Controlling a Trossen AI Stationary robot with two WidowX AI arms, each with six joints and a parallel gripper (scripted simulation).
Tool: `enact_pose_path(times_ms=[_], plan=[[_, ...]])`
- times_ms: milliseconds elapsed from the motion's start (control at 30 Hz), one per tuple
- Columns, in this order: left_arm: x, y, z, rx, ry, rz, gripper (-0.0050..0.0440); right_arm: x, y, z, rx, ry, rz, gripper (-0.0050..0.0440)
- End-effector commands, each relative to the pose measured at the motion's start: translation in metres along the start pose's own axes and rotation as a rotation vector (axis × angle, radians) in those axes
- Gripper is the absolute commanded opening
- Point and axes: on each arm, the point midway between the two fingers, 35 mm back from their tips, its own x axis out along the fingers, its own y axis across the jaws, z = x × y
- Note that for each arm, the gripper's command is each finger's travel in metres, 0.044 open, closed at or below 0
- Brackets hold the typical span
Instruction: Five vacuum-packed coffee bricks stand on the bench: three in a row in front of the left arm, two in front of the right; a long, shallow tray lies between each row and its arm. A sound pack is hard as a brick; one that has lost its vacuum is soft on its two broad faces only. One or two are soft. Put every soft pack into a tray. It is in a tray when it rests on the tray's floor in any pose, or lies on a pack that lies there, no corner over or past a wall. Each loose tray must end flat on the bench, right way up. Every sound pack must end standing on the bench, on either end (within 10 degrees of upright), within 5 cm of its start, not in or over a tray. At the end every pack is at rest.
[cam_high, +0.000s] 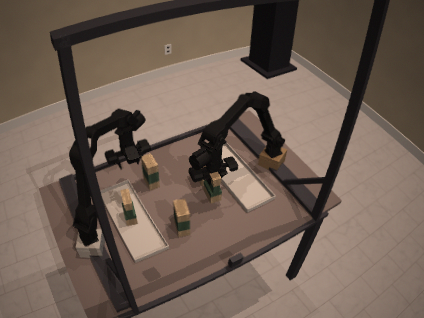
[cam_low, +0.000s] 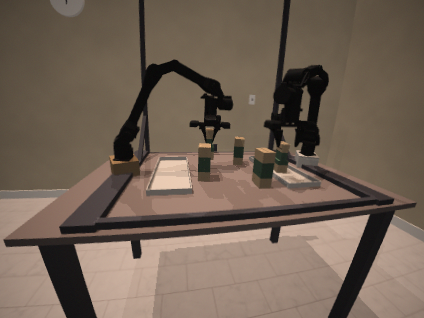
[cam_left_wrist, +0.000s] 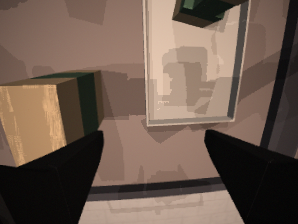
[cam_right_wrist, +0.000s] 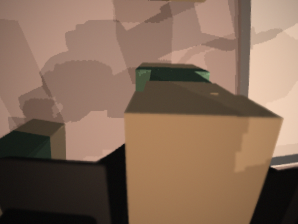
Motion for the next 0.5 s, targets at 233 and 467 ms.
enact_pose_path(times_ms=[233,467], plan=[[-0.009,-0.073,0.002,0.0,0.026,0.041,0.0358,-0.014,-0.001,0.001,0.007,0.014,0.039,0.0113],[-0.009,-0.073,0.002,0.0,0.026,0.041,0.0358,-0.013,-0.021,0.004,0.007,0.014,0.038,0.0113]])
